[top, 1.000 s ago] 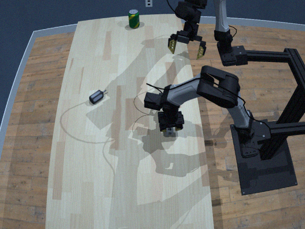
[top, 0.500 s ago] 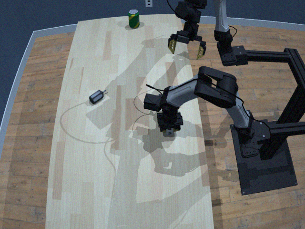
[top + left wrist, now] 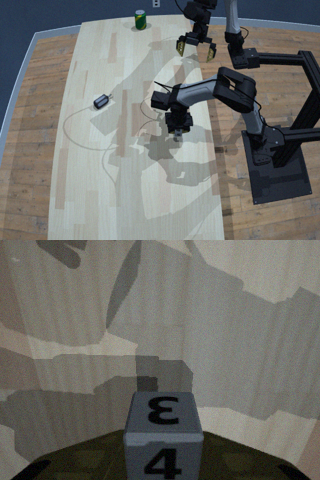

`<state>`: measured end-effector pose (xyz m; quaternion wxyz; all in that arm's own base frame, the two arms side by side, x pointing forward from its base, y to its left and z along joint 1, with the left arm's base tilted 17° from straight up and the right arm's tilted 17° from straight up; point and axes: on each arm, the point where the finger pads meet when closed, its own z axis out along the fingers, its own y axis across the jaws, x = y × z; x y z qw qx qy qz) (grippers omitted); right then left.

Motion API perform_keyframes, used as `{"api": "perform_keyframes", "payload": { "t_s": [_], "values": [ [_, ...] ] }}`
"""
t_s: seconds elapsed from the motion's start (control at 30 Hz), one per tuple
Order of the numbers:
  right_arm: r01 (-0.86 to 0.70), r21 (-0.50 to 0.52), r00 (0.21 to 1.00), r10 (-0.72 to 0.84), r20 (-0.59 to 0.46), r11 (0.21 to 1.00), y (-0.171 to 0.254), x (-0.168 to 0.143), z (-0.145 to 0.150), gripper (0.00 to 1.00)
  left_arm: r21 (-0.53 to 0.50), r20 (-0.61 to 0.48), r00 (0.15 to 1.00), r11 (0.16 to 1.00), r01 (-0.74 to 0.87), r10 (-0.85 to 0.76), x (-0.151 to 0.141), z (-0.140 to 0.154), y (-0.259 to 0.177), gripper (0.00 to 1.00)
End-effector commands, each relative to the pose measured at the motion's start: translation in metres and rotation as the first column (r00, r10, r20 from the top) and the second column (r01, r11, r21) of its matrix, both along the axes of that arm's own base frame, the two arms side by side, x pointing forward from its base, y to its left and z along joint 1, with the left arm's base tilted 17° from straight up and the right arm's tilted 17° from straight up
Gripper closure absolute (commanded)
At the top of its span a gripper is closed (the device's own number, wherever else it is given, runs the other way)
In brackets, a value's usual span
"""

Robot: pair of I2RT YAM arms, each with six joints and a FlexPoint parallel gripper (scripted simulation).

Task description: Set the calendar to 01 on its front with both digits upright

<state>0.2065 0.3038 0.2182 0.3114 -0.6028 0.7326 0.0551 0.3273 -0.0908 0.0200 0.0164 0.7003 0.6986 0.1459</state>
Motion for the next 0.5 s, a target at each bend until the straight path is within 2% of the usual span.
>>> {"api": "perform_keyframes", "payload": {
  "t_s": [0.0, 0.13, 0.2, 0.27, 0.47],
  "values": [
    [-0.012, 0.056, 1.0, 0.011, 0.029, 0.998, 0.007, 0.003, 0.023, 0.0, -0.006, 0.027, 0.999, 1.0, -0.018, 0.018, -0.002, 0.039, -0.007, 0.81],
    [-0.014, 0.018, 1.0, 0.014, -0.002, 1.0, 0.006, -0.003, 0.006, 0.0, -0.04, 0.055, 0.991, 0.992, -0.118, 0.12, -0.001, 0.046, -0.009, 0.81],
    [-0.014, 0.018, 1.0, 0.014, -0.002, 1.0, 0.006, -0.003, 0.006, 0.0, -0.04, 0.055, 0.991, 0.992, -0.118, 0.12, -0.001, 0.046, -0.009, 0.81],
    [-0.015, 0.011, 1.0, 0.015, -0.009, 1.0, 0.005, -0.005, 0.003, 0.0, -0.068, 0.064, 0.973, 0.974, -0.217, 0.221, -0.001, 0.041, -0.008, 0.81],
    [-0.017, 0.016, 1.0, 0.017, -0.006, 1.0, 0.005, -0.006, 0.004, 0.0, -0.147, 0.069, 0.847, 0.845, -0.514, 0.527, -0.002, 0.023, -0.003, 0.81]
  ]
}}
